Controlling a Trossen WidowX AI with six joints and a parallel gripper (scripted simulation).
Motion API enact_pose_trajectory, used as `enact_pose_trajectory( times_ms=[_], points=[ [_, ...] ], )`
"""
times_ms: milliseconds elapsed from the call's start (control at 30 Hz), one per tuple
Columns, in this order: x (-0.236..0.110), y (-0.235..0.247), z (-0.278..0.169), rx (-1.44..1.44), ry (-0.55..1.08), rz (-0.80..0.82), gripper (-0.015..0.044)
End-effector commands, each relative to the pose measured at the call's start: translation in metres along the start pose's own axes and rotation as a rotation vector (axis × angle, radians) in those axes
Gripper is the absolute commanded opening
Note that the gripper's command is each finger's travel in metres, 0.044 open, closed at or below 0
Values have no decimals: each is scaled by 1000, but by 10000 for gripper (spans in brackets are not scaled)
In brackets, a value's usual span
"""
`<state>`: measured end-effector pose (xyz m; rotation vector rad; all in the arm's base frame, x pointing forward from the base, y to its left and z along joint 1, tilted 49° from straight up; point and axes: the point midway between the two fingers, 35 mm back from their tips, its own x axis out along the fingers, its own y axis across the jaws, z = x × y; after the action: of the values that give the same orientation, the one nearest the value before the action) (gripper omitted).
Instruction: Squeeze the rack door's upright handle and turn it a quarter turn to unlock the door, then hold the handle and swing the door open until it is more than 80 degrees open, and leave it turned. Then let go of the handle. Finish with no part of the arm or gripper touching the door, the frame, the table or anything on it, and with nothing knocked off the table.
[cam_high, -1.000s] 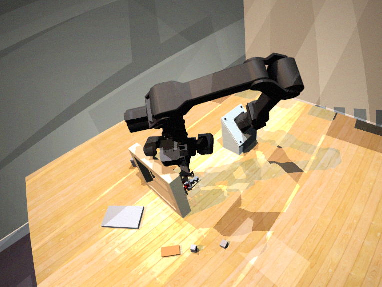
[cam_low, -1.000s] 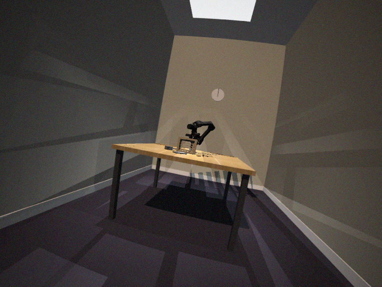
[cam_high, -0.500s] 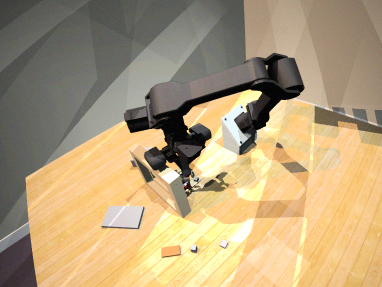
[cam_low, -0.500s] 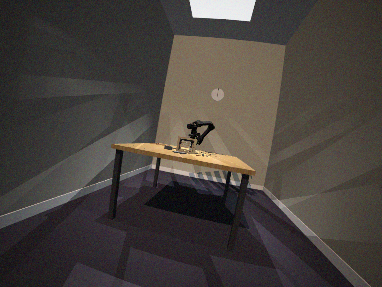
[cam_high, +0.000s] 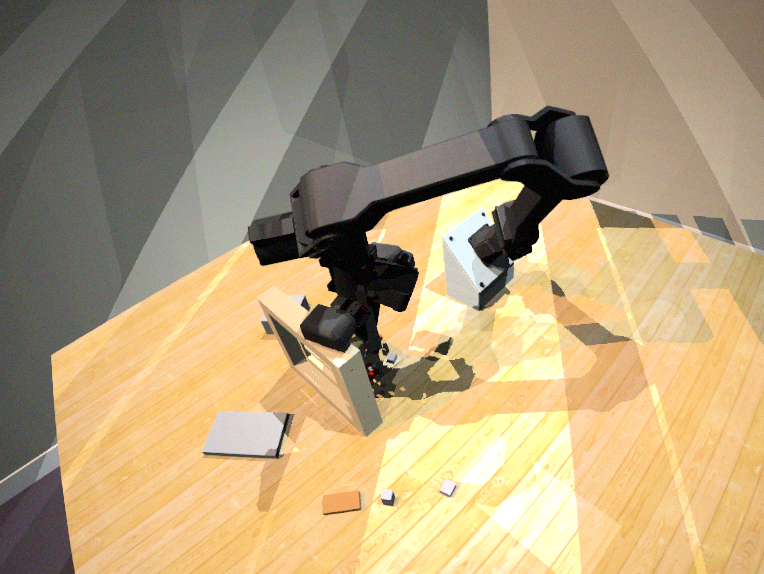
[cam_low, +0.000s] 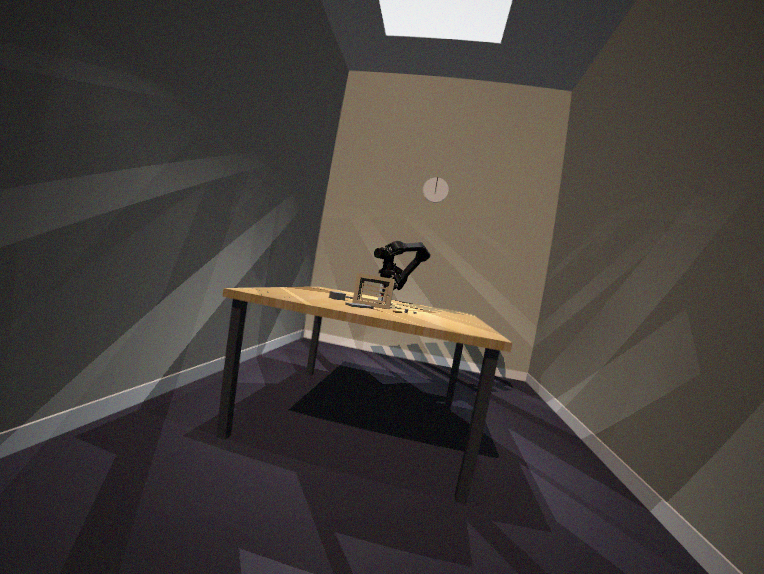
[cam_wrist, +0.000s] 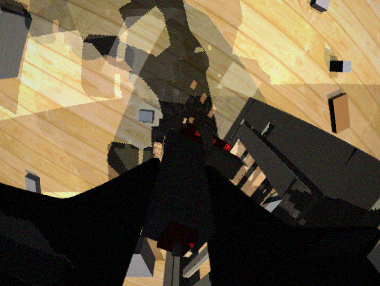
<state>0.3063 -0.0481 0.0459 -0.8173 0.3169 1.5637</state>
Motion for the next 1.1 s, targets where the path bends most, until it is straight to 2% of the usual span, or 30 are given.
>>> enact_pose_trajectory(
  times_ms=[0, 267, 300, 400, 1067],
  points=[
    [0, 0, 0, -22, 1, -1, 63],
    [0, 0, 0, -22, 1, -1, 273],
    [0, 0, 0, -22, 1, -1, 283],
    [0, 0, 0, 52, 1, -1, 283],
    [0, 0, 0, 1042, 1, -2, 283]
  ],
)
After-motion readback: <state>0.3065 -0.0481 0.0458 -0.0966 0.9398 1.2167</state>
